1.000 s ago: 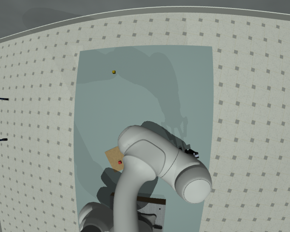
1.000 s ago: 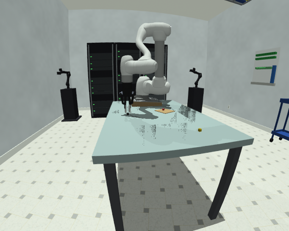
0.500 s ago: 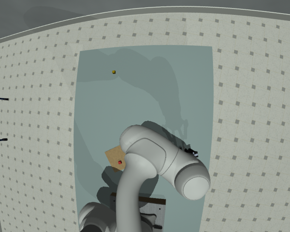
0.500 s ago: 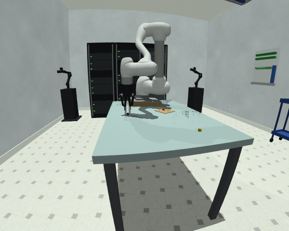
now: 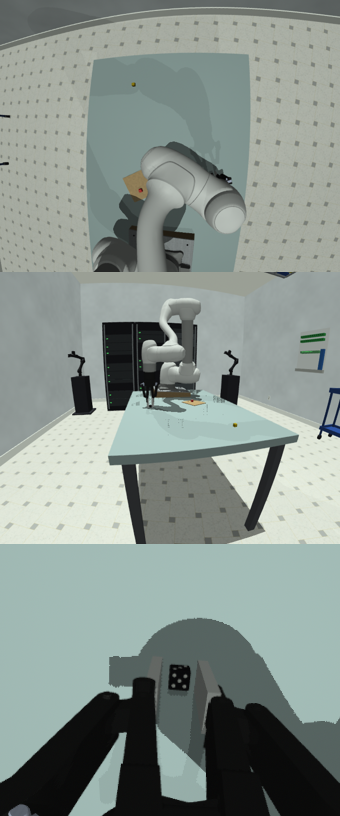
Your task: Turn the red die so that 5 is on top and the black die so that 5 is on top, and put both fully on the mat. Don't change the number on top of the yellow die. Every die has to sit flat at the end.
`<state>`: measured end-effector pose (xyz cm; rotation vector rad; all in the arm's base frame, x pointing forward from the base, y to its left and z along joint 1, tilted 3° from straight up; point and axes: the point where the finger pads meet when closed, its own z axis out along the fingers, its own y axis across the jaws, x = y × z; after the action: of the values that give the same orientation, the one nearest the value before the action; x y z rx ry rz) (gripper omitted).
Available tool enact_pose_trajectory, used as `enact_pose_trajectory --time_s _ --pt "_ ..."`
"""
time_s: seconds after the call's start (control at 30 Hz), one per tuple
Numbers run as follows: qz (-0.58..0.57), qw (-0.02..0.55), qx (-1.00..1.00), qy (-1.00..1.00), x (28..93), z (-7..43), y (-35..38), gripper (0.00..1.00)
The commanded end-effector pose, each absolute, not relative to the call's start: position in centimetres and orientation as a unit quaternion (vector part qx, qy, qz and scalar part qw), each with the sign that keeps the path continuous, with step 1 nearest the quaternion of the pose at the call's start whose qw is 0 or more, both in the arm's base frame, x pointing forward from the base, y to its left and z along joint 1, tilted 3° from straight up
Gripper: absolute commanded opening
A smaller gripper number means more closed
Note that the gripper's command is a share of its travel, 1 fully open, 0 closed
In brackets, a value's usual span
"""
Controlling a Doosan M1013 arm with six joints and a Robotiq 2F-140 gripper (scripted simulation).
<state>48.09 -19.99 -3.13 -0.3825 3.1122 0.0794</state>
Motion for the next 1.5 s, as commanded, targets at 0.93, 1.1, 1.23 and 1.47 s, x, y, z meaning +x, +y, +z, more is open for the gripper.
enact_pose_trajectory --time_s 0.93,1.1,1.23,1.47 --pt "0.025 0.003 -0.122 0.992 48.10 -3.12 -19.98 0.16" --pt "0.025 0.003 -0.122 0.992 48.10 -3.12 -19.98 0.16" --pt "0.025 0.003 -0.122 0.992 48.10 -3.12 -19.98 0.16" --pt "0.025 0.003 -0.122 0.992 48.10 -3.12 -19.98 0.16"
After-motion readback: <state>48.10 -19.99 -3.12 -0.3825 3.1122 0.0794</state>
